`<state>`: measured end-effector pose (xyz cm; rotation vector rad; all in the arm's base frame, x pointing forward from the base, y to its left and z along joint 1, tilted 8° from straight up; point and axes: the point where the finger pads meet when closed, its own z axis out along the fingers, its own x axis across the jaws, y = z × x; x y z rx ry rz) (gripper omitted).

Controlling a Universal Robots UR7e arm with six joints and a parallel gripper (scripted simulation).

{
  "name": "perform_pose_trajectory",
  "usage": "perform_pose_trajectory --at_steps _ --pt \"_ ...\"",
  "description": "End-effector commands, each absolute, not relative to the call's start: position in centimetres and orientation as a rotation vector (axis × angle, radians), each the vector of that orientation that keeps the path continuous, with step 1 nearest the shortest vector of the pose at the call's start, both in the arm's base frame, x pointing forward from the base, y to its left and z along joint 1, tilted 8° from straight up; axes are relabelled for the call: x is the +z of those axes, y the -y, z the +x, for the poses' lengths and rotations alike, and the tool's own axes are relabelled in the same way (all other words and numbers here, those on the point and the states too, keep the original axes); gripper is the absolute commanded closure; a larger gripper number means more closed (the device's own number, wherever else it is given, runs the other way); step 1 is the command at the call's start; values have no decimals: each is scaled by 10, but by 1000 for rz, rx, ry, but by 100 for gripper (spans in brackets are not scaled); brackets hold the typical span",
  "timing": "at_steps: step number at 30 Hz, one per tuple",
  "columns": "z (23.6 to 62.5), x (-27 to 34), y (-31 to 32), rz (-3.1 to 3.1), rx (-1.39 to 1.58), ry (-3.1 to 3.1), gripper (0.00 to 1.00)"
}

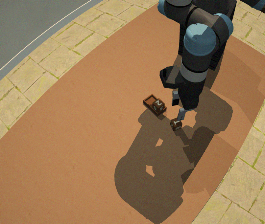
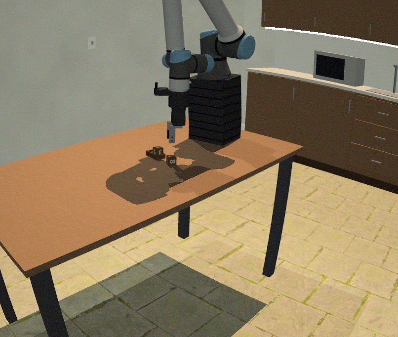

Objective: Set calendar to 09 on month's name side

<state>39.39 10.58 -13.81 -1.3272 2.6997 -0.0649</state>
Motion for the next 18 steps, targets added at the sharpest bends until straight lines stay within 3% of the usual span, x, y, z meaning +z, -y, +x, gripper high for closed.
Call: perform_pose_trajectory --at_steps 1,18 --pt "394 -137 -107 -1408 -72 -2659 0" --pt "394 -137 -110 -1527 -81 -2594 0"
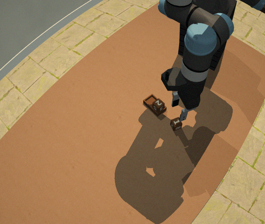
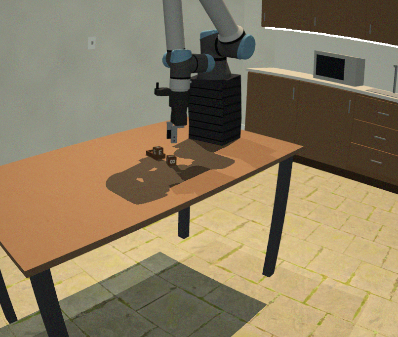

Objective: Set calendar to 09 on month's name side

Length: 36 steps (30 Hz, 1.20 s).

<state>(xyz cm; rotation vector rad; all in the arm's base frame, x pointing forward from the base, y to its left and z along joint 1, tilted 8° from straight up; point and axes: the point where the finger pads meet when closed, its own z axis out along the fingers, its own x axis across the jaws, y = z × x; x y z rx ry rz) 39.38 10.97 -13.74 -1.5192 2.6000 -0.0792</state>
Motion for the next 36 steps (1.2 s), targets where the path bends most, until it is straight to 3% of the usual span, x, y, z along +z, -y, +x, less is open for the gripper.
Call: perform_pose_trajectory --at_steps 1,7,8,36 --pt "394 -137 -110 -1528 -81 -2594 0" --pt "394 -137 -110 -1529 -81 -2593 0" --pt "394 -137 -110 -1529 -81 -2593 10" --pt "394 -137 -110 -1529 -81 -2593 10"
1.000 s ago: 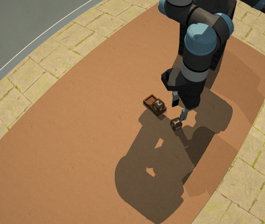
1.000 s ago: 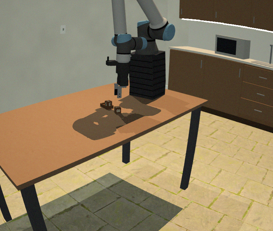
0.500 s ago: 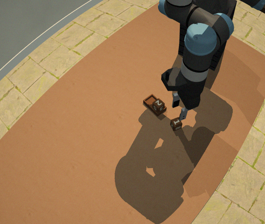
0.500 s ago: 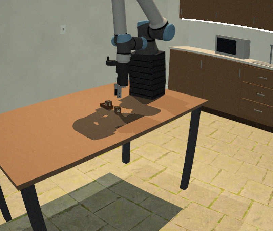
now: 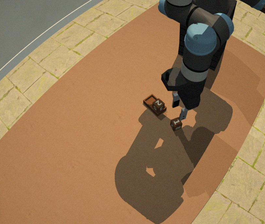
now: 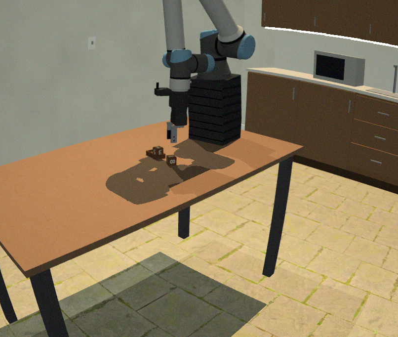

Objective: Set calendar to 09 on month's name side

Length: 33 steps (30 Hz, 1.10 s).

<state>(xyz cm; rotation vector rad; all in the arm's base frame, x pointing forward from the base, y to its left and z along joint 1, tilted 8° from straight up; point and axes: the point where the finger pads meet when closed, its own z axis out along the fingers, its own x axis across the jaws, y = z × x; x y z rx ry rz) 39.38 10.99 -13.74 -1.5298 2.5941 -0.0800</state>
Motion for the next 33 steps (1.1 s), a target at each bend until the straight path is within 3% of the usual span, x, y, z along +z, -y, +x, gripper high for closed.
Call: perform_pose_trajectory --at_steps 1,33 --pt "394 -137 -110 -1529 -81 -2593 10" --pt "397 -156 -111 -1529 -81 -2594 10"
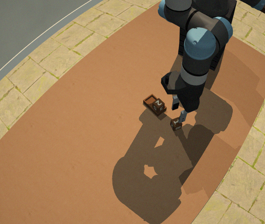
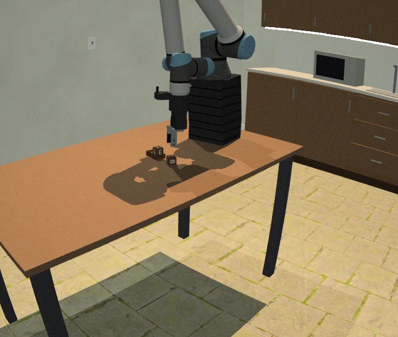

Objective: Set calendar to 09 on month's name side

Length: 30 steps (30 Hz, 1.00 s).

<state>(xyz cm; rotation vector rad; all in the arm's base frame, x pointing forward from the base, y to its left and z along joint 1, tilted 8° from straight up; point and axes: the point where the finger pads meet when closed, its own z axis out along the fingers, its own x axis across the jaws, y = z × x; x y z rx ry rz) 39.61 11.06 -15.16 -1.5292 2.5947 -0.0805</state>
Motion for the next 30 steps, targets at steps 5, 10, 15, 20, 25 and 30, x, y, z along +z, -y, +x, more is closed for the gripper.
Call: perform_pose_trajectory --at_steps 5,10,15,20,25,30 --pt "398 -162 -111 -1529 -81 -2594 10" --pt "399 -168 -111 -1529 -81 -2594 10" --pt "400 -176 -112 -1529 -81 -2594 10" --pt "401 -182 -112 -1529 -81 -2594 10" --pt "401 -184 -112 -1529 -81 -2594 10" --pt "402 -187 -112 -1529 -81 -2594 10"
